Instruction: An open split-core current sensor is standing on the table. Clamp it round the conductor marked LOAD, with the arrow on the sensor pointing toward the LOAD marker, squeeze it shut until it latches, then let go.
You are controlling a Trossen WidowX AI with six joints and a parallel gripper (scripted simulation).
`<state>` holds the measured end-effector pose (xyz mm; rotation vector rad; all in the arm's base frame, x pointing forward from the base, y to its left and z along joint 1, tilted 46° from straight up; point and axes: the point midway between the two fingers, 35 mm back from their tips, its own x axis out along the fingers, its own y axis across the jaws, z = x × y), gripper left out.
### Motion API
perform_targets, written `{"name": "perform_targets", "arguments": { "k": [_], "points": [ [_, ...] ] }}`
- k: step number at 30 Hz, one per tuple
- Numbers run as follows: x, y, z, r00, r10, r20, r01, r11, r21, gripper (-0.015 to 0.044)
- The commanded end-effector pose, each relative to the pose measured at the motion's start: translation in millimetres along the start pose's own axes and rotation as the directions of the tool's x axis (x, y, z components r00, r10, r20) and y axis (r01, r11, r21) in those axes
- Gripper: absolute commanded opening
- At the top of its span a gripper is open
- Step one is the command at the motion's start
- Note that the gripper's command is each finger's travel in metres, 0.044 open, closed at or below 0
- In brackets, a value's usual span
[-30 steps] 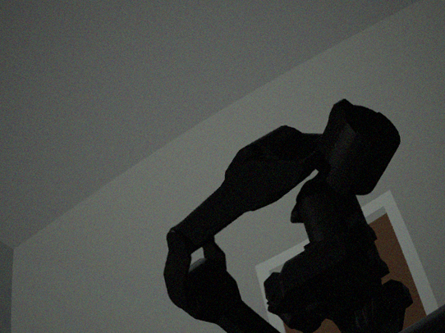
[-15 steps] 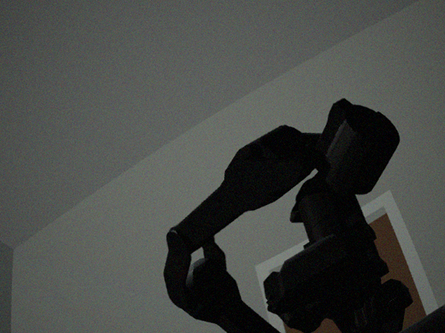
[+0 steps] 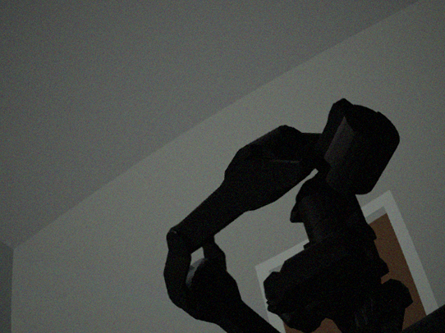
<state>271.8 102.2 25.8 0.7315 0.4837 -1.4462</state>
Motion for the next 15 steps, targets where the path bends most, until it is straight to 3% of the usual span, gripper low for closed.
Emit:
{"name": "perform_targets", "arguments": {
  "k": [1,13,15],
  "points": [
    [-0.9,-0.3,-0.3,1.000,0.001,0.000,-0.001,1.000,-0.001,0.0000],
    [-0.9,-0.3,-0.3,1.000,0.001,0.000,-0.001,1.000,-0.001,0.0000],
    [-0.9,-0.3,-0.3,1.000,0.001,0.000,-0.001,1.000,-0.001,0.0053]
  ]
}}
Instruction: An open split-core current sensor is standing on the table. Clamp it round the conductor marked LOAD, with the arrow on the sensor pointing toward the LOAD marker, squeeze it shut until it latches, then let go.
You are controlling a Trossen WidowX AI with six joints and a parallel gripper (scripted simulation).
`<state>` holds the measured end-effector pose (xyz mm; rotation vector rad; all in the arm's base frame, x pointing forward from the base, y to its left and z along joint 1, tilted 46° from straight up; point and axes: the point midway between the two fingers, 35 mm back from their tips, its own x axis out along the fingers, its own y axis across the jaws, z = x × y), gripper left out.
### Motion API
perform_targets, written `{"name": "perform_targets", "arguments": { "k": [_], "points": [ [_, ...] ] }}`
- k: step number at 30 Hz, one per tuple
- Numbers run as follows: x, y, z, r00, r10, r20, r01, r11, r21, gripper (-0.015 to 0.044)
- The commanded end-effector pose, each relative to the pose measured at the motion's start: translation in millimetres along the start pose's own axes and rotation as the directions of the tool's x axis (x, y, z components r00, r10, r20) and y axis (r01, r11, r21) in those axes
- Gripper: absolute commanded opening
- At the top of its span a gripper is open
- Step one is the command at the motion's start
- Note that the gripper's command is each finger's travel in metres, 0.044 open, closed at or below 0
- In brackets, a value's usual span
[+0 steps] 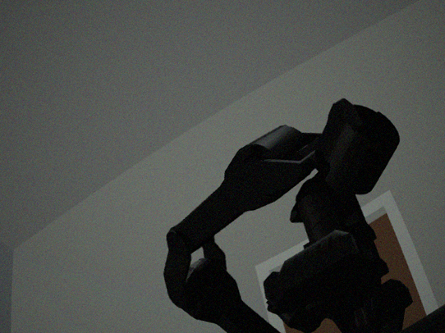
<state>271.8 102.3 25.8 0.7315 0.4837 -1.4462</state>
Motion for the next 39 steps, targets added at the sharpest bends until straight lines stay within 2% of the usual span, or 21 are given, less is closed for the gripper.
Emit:
{"name": "perform_targets", "arguments": {
  "k": [1,15,22,27,39],
  "points": [
    [-1,0,0,1.000,0.001,0.000,-0.001,1.000,-0.001,0.0079],
    [-1,0,0,1.000,0.001,0.000,-0.001,1.000,-0.001,0.0440],
    [-1,0,0,1.000,0.001,0.000,-0.001,1.000,-0.001,0.0440],
    [35,0,4,1.000,-0.007,0.001,0.007,1.000,-0.003,0.0440],
    [49,1,4,1.000,-0.007,0.001,0.007,1.000,-0.003,0.0440]
  ]
}}
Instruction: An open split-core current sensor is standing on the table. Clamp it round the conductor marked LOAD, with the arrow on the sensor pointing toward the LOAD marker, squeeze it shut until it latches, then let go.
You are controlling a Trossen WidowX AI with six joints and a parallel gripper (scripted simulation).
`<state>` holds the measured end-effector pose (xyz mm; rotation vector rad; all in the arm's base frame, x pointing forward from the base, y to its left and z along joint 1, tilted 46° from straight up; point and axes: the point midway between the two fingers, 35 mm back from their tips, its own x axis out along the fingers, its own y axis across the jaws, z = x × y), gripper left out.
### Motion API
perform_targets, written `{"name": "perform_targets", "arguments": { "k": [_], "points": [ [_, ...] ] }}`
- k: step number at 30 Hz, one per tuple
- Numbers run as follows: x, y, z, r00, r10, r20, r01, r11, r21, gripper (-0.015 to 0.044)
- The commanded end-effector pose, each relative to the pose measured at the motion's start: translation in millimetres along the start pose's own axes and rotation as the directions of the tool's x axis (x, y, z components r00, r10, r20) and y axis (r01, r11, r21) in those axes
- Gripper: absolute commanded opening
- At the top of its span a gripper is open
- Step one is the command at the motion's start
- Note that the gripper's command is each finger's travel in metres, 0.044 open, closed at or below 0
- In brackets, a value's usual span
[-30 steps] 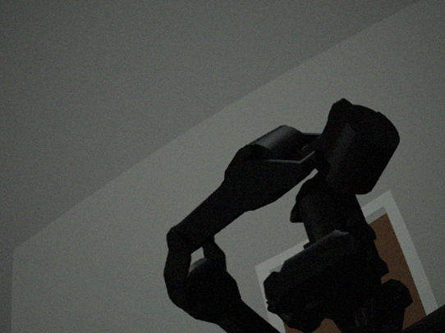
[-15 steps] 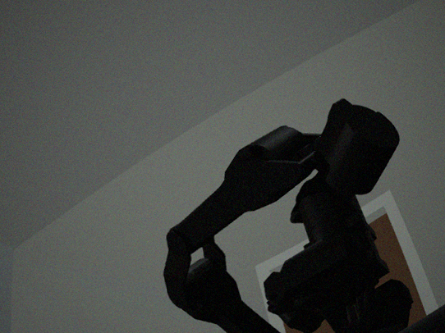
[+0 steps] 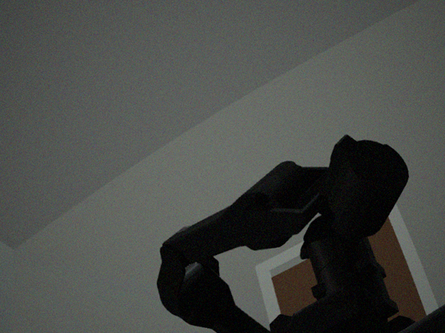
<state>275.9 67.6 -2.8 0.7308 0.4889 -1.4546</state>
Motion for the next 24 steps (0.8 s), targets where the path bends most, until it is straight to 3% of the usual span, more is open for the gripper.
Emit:
{"name": "perform_targets", "arguments": {
  "k": [1,11,24],
  "points": [
    [6,0,0,1.000,0.002,0.002,-0.002,1.000,-0.003,0.0440],
    [22,0,1,1.000,0.002,0.003,-0.002,1.000,-0.003,0.0440],
    [18,0,0,1.000,-0.001,0.001,0.001,1.000,0.000,0.0353]
  ]
}}
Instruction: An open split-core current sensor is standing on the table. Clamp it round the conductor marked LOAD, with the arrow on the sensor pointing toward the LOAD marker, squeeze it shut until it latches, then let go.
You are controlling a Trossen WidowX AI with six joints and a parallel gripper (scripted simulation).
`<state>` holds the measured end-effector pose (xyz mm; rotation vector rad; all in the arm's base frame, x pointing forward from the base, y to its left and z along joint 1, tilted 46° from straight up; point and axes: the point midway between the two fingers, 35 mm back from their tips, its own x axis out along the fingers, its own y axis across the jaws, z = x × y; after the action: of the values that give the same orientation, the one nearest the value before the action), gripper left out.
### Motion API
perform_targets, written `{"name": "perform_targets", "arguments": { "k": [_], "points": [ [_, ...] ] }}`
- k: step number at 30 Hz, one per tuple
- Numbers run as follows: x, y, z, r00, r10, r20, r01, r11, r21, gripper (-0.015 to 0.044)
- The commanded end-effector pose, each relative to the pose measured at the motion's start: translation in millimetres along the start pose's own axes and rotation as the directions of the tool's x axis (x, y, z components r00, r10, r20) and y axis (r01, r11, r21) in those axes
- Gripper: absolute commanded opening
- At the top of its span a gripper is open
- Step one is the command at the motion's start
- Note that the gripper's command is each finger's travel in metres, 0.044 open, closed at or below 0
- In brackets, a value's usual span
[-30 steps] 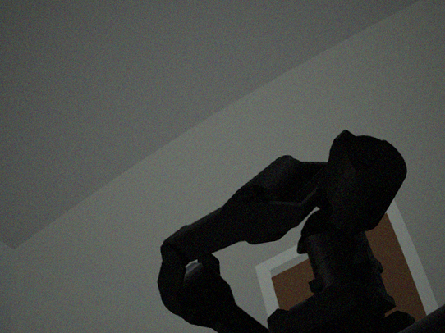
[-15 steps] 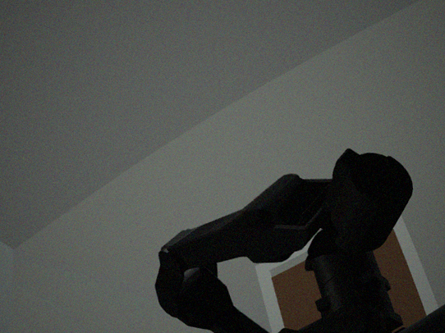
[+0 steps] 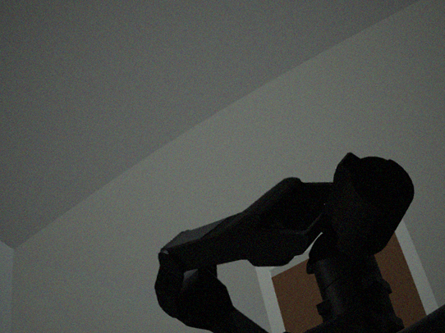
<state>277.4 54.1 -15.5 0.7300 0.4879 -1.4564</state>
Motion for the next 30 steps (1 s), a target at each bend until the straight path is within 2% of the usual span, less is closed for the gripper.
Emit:
{"name": "perform_targets", "arguments": {
  "k": [1,10,21,30],
  "points": [
    [-0.7,-0.2,-0.1,1.000,0.000,0.000,0.000,1.000,0.000,0.0347],
    [-0.7,-0.2,-0.1,1.000,0.000,0.000,0.000,1.000,0.000,0.0287],
    [-0.7,-0.2,-0.1,1.000,0.000,0.000,0.000,1.000,0.000,0.0000],
    [-0.7,-0.2,-0.1,1.000,0.000,0.000,0.000,1.000,0.000,0.0000]
  ]
}}
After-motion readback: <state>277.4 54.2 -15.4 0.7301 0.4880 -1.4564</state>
